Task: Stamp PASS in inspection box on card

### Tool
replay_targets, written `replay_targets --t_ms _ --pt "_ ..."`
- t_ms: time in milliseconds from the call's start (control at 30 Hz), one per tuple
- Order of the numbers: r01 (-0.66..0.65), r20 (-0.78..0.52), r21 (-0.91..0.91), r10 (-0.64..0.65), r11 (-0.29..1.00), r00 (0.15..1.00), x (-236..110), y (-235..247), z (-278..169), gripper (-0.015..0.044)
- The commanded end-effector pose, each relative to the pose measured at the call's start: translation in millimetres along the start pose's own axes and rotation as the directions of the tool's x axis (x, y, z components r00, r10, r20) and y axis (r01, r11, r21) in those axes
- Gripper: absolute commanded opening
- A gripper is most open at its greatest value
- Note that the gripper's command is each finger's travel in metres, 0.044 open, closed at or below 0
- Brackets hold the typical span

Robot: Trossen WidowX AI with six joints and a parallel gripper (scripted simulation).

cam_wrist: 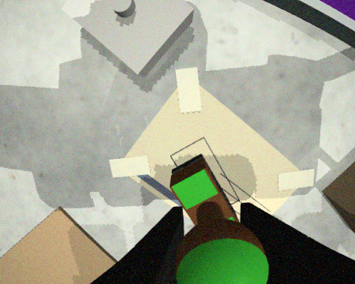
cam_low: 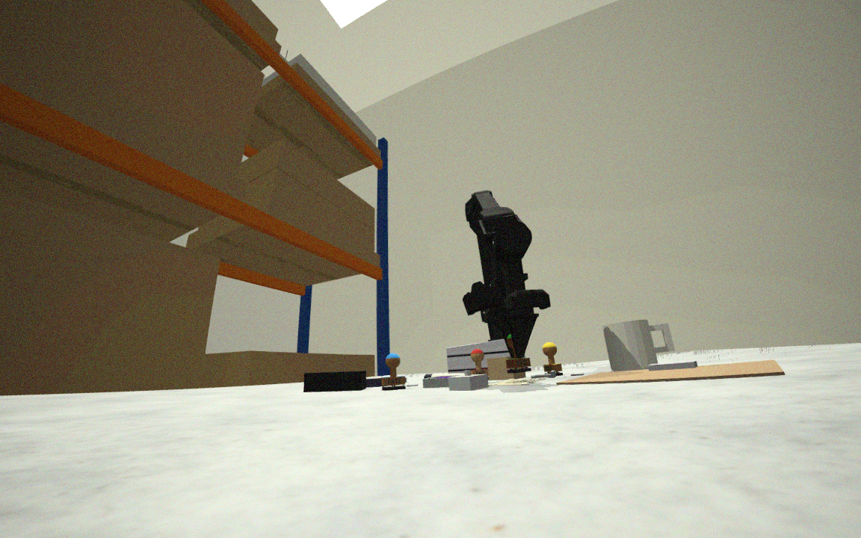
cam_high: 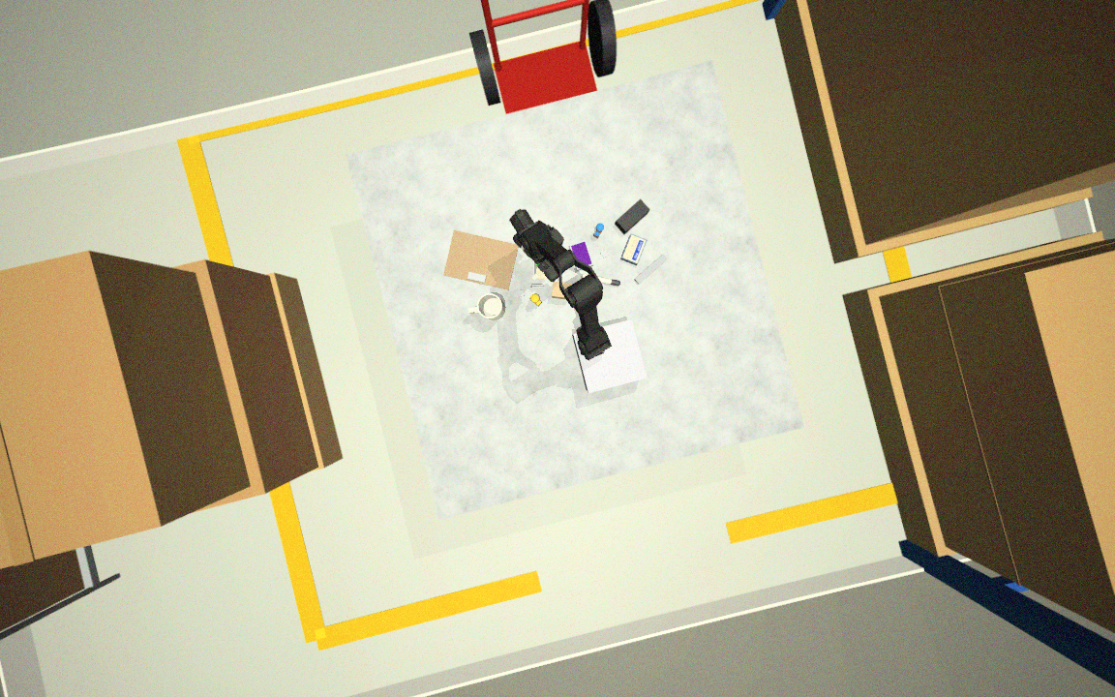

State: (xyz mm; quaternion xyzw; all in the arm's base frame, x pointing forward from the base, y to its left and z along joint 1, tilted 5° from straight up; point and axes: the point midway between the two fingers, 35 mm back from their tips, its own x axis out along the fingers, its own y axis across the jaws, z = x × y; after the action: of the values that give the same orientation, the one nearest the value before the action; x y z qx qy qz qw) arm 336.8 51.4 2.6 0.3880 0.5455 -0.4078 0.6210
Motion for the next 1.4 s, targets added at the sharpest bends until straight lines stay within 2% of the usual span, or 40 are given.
replay_targets --t_ms 0,1367 --pt "0.007 0.003 0.001 -0.007 1.000 1.000 5 -1 0 0.0000" --pt "0.007 0.005 0.001 -0.007 1.000 1.000 17 -2 0 0.0000"
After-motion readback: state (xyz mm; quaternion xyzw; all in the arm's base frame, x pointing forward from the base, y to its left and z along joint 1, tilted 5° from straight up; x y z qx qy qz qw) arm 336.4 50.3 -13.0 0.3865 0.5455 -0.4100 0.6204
